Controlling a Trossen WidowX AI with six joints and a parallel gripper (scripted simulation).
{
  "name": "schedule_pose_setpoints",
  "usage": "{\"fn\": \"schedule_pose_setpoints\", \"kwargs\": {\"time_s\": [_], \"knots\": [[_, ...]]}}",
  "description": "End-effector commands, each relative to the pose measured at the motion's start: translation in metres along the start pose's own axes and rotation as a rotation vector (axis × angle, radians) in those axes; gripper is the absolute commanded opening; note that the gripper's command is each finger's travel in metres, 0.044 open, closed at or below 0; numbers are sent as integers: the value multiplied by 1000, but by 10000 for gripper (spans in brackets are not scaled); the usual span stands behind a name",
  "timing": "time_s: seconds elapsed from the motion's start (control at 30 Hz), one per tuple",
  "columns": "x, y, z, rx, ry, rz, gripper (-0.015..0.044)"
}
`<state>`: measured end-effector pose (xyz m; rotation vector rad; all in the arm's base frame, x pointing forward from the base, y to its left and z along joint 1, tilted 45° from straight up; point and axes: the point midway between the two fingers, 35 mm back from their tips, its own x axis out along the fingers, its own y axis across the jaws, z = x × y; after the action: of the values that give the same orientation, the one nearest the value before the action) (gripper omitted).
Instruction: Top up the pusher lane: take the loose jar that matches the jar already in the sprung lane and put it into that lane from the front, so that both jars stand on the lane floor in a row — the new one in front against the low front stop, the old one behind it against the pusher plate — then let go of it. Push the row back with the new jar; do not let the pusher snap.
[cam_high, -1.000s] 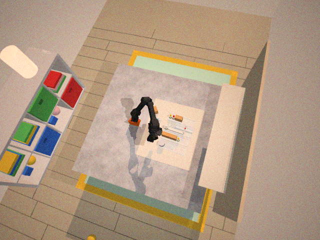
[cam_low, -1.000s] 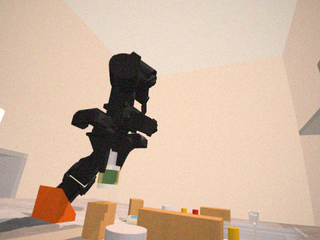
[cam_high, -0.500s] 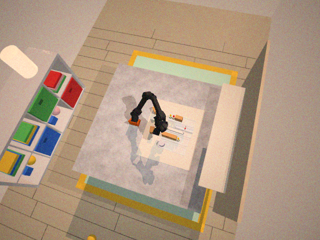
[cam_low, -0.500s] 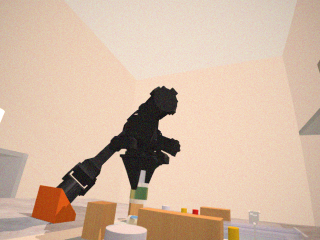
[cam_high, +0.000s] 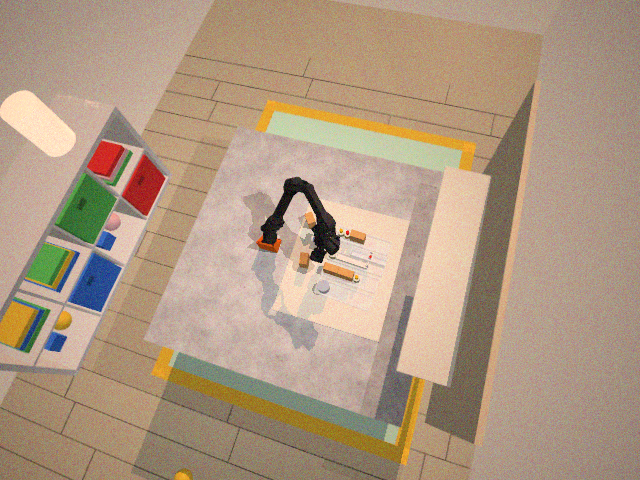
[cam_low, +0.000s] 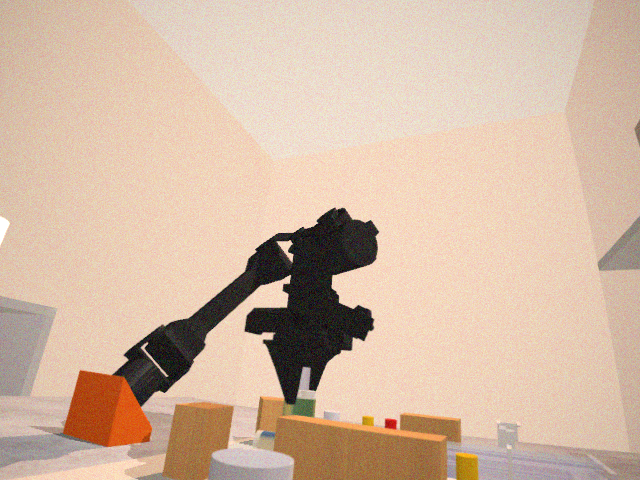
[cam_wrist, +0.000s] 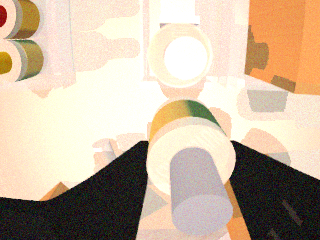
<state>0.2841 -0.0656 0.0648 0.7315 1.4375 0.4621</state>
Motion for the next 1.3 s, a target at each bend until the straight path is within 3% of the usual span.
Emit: {"fn": "schedule_pose_setpoints", "kwargs": {"time_s": [0.0,1.27], "knots": [[11,2,-1,3,2,5,0],[21,2,13,2,1,5,0]]}}
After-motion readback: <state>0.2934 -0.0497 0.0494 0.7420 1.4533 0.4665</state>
